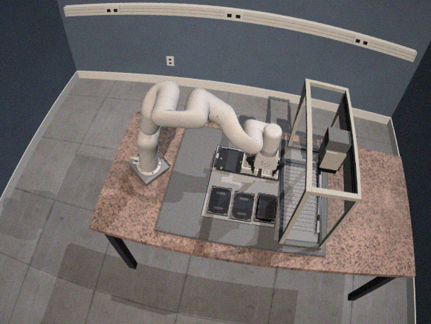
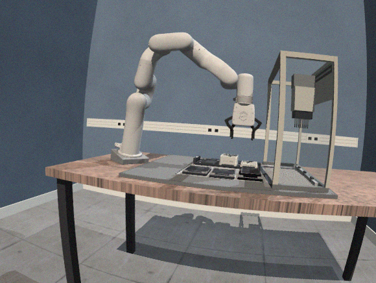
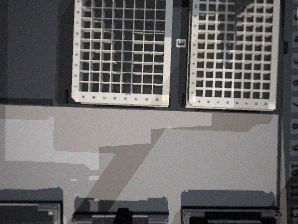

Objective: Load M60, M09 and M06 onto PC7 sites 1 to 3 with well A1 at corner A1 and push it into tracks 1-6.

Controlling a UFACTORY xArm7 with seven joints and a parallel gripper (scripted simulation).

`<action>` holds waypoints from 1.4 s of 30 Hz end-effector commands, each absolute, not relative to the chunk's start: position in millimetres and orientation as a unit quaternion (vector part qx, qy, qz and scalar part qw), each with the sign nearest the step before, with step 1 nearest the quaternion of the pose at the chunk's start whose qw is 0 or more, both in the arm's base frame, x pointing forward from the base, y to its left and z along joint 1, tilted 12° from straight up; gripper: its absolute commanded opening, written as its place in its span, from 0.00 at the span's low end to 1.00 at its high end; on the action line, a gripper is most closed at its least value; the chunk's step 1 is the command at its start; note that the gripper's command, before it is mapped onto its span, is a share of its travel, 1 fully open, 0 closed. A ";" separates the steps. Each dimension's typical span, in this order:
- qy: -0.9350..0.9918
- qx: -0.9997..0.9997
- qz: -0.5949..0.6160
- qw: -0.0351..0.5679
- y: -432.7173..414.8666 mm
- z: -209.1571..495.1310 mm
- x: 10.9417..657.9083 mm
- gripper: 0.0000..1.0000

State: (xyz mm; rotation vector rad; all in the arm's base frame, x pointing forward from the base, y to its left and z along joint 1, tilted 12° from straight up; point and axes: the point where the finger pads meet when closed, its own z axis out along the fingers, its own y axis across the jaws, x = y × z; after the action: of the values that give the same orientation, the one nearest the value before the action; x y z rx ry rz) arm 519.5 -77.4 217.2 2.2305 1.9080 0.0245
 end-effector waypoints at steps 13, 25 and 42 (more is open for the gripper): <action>0.647 0.755 0.010 0.104 -144.4 223.8 539.6 1.00; 0.647 0.755 0.010 0.104 -190.2 227.1 552.0 1.00; 0.647 0.755 0.010 0.104 -191.0 222.3 552.8 1.00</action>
State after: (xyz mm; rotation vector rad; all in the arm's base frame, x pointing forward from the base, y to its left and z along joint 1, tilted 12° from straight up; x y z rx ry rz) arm 551.6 -190.3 224.0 2.2290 1.9114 0.0262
